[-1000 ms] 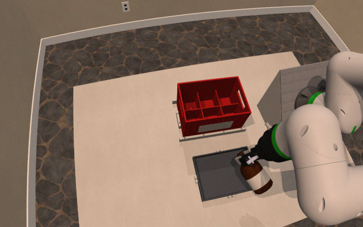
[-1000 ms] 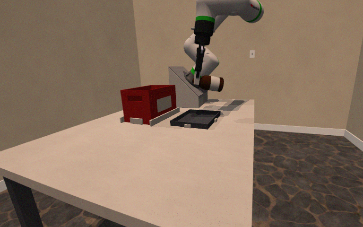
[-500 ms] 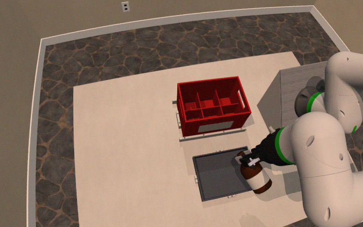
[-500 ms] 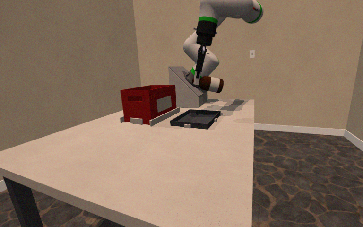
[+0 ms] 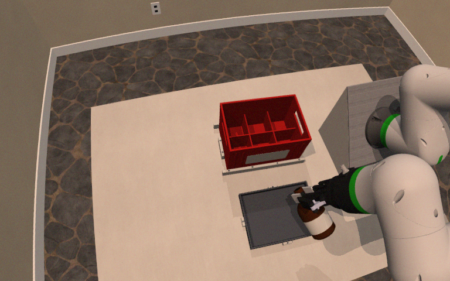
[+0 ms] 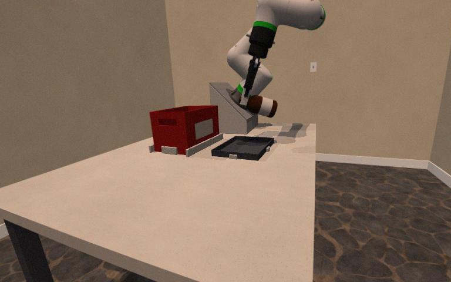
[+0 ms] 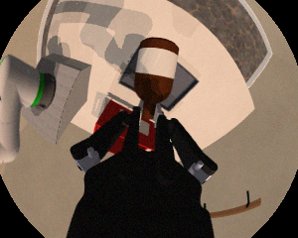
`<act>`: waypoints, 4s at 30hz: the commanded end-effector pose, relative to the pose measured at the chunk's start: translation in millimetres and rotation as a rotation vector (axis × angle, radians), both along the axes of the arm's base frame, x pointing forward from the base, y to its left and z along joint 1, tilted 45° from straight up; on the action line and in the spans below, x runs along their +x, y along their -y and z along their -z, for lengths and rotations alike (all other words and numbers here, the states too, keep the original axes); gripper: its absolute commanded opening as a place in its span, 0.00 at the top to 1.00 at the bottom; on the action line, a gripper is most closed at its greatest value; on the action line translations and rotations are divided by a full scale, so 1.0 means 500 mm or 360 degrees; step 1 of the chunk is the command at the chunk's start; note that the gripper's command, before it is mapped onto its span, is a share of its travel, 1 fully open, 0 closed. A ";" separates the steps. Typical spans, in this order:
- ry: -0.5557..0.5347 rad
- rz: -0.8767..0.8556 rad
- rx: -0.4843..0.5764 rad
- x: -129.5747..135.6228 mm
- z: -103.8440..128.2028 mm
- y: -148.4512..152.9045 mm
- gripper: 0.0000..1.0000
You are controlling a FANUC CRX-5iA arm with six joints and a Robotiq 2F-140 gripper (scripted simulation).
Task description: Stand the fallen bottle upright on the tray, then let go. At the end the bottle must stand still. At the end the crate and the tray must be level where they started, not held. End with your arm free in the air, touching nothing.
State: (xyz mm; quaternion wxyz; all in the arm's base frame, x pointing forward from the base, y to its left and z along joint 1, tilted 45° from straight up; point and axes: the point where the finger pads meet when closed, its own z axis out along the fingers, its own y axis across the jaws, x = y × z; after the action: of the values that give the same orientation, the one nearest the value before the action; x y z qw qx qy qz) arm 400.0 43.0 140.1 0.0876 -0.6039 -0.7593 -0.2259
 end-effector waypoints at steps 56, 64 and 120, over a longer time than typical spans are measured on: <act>0.0018 0.0017 -0.0059 0.001 -0.003 -0.001 1.00; 0.0016 0.0025 -0.0094 -0.001 -0.002 -0.001 1.00; 0.0066 0.0082 -0.0316 0.000 -0.008 -0.006 1.00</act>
State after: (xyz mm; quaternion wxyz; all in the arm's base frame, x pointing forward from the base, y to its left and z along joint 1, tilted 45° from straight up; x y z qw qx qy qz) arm 399.9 46.0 143.8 0.0061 -0.6240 -0.7640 -0.1641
